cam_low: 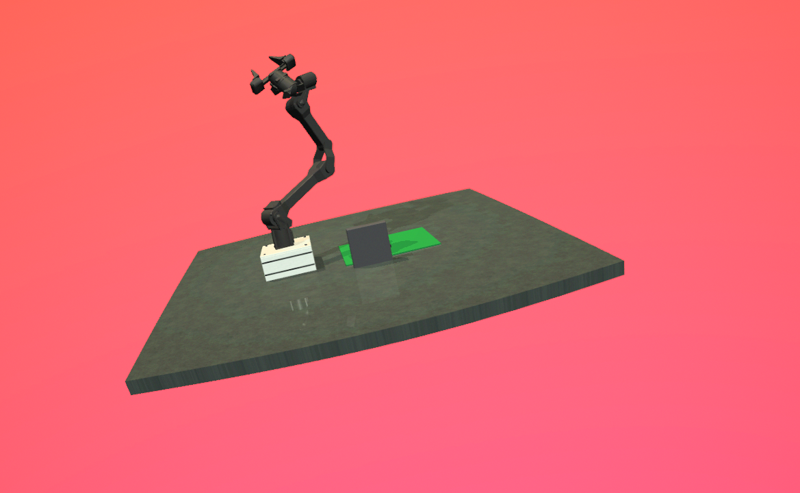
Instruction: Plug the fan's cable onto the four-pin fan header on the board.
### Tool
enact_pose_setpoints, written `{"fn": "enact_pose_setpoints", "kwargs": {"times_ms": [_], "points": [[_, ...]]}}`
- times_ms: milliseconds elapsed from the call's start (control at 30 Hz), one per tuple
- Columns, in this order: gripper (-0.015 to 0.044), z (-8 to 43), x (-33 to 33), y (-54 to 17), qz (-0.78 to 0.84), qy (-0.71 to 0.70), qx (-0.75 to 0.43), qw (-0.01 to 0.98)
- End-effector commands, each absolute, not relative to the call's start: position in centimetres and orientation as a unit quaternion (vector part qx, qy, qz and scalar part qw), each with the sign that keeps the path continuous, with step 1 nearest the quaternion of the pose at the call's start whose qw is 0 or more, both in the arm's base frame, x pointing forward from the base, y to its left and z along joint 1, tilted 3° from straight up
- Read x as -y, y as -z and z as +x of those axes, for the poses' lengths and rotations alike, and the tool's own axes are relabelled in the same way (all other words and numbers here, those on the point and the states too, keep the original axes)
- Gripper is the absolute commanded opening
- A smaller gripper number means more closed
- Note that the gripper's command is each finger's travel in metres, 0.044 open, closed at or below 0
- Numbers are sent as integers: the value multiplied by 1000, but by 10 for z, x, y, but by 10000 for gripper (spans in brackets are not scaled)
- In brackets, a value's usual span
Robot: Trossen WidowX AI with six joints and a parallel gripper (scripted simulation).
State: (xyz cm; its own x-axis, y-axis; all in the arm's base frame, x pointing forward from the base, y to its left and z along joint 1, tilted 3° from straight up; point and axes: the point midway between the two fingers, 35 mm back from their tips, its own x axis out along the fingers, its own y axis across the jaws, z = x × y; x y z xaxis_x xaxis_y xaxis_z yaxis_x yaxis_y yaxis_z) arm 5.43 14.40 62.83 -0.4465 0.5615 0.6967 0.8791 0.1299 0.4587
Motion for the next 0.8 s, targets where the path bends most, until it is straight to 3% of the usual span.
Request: {"fn": "enact_pose_setpoints", "kwargs": {"times_ms": [0, 100, 367, 567, 767], "points": [[426, 54, -144, -628, -494, 437, 729, 182], [440, 44, -141, -630, -481, 456, 727, 178], [440, -63, -71, -632, -321, 666, 648, 185], [440, -111, 12, -618, -212, 789, 523, 244], [440, -121, 104, -592, -131, 860, 356, 342]]}}
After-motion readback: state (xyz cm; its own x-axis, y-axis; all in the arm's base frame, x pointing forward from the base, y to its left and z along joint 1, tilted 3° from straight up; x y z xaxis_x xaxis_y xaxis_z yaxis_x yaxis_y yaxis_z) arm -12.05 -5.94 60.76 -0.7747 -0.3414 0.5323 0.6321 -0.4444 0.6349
